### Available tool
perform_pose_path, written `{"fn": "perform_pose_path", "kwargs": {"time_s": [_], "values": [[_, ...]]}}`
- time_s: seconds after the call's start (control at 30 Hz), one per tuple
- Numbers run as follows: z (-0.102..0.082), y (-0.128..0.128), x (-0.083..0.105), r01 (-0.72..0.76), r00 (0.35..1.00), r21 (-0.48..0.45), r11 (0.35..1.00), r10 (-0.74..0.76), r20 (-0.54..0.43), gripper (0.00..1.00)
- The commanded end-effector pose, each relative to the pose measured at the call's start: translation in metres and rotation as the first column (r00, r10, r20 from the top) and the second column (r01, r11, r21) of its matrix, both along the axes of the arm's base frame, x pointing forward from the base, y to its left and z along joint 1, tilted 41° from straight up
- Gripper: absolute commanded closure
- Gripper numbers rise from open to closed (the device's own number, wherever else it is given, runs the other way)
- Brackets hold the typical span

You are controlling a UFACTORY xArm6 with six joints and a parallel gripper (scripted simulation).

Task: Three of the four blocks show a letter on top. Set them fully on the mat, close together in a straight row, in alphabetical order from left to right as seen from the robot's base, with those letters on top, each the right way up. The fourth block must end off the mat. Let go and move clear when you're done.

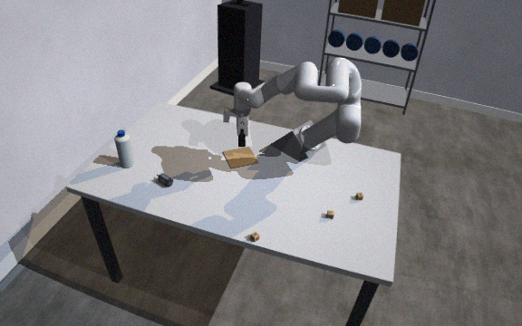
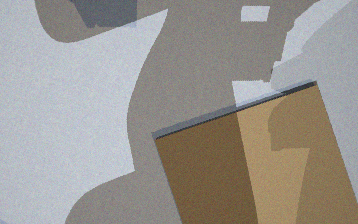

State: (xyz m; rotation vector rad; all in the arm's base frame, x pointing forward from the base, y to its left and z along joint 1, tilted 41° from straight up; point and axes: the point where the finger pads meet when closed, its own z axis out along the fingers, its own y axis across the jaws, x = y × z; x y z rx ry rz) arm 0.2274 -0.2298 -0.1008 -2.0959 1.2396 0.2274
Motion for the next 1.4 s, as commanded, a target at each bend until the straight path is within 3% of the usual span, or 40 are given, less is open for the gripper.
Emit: {"fn": "perform_pose_path", "kwargs": {"time_s": [0.0, 0.77, 1.27, 1.37], "values": [[0.001, -0.002, 0.002, -0.059, 0.996, -0.023, 0.998, 0.061, 0.061, 0.77], [-0.006, 0.003, 0.004, -0.061, 0.996, -0.023, 0.998, 0.062, 0.062, 0.77], [-0.055, 0.045, 0.016, -0.061, 0.996, -0.022, 0.998, 0.062, 0.063, 0.77], [-0.058, 0.047, 0.017, -0.061, 0.996, -0.022, 0.998, 0.062, 0.063, 0.77]]}}
